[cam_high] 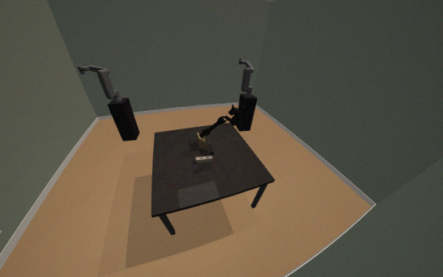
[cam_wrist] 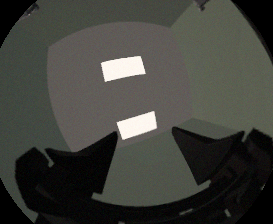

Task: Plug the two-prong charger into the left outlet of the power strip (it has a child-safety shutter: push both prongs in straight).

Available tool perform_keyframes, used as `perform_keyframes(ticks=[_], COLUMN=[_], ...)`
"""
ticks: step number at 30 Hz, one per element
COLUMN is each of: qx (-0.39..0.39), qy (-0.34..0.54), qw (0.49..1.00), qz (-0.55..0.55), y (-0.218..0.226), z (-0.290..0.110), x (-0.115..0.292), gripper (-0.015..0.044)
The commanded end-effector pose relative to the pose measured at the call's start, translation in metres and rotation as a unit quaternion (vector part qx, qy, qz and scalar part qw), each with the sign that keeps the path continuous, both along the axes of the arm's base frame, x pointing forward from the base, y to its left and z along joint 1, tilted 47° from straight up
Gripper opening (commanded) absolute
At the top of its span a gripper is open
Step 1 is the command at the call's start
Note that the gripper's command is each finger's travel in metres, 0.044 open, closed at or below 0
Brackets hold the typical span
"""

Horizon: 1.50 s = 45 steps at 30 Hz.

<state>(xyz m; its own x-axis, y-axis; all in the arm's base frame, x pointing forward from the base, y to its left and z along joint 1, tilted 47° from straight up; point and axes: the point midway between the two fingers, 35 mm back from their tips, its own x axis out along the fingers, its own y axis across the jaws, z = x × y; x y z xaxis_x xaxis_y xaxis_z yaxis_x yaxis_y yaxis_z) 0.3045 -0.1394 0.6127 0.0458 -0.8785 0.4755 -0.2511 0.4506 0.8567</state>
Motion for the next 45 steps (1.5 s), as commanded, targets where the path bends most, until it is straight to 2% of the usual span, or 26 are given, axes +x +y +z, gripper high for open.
perform_keyframes(ticks=[1, 2, 11, 21, 34, 45], qx=[-0.002, -0.007, -0.096, -0.2, -0.319, -0.392], qy=[0.004, 0.014, 0.202, 0.402, 0.608, 0.715], qw=[1.0, 1.0, 0.975, 0.892, 0.715, 0.528], qz=[0.0, 0.0, 0.008, 0.046, 0.134, 0.239], y=[0.0, 0.001, 0.018, 0.043, 0.079, 0.112], z=[0.0, 0.0, -0.016, -0.064, -0.174, -0.29], x=[0.001, 0.004, 0.063, 0.134, 0.201, 0.215], gripper=[0.0426, 0.044, 0.044, 0.044, 0.044, 0.044])
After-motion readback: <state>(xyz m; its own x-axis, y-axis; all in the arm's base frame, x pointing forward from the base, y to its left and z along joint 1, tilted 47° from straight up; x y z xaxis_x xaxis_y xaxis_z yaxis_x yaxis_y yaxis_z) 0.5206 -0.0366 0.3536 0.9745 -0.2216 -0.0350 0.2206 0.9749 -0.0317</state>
